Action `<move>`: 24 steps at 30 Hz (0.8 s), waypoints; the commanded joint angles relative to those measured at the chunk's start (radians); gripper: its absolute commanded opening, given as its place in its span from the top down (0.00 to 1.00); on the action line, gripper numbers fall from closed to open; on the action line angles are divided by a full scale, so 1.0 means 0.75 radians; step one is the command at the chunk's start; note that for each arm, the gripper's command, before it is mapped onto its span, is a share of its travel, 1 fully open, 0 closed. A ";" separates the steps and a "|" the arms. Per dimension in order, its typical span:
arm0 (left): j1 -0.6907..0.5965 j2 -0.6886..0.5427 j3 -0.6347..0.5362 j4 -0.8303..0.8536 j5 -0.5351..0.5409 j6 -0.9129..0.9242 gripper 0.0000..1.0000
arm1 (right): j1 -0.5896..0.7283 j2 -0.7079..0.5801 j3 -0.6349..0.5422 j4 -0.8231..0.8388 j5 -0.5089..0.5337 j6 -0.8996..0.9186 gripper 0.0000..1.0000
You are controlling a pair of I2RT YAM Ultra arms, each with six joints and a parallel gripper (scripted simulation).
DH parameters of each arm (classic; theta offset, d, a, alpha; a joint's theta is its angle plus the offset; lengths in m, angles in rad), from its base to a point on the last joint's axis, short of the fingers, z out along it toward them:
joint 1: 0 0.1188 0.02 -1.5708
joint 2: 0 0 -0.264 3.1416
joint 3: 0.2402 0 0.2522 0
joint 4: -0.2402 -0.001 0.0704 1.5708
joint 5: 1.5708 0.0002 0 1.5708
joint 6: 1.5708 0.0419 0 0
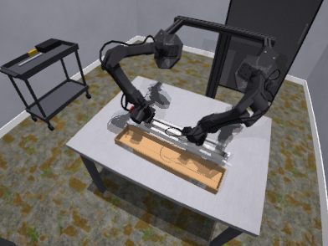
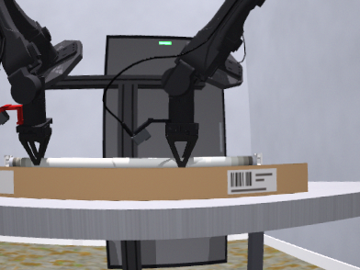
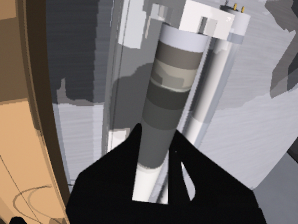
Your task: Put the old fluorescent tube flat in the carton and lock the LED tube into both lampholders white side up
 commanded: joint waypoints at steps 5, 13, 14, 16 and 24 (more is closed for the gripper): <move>-0.030 -0.020 0.010 0.020 0.023 0.014 0.89 | 0.028 -0.005 -0.012 0.025 0.014 0.004 0.89; -0.030 -0.020 0.010 0.020 0.023 0.014 0.89 | 0.028 -0.005 -0.012 0.025 0.014 0.004 0.89; -0.030 -0.020 0.010 0.020 0.023 0.014 0.89 | 0.028 -0.005 -0.012 0.025 0.014 0.004 0.89; -0.030 -0.020 0.013 0.019 0.023 0.014 0.89 | 0.028 -0.004 -0.009 0.018 0.014 0.005 0.89; -0.030 -0.014 0.035 -0.021 0.024 0.012 0.89 | 0.028 0.020 0.024 -0.006 0.014 0.011 0.89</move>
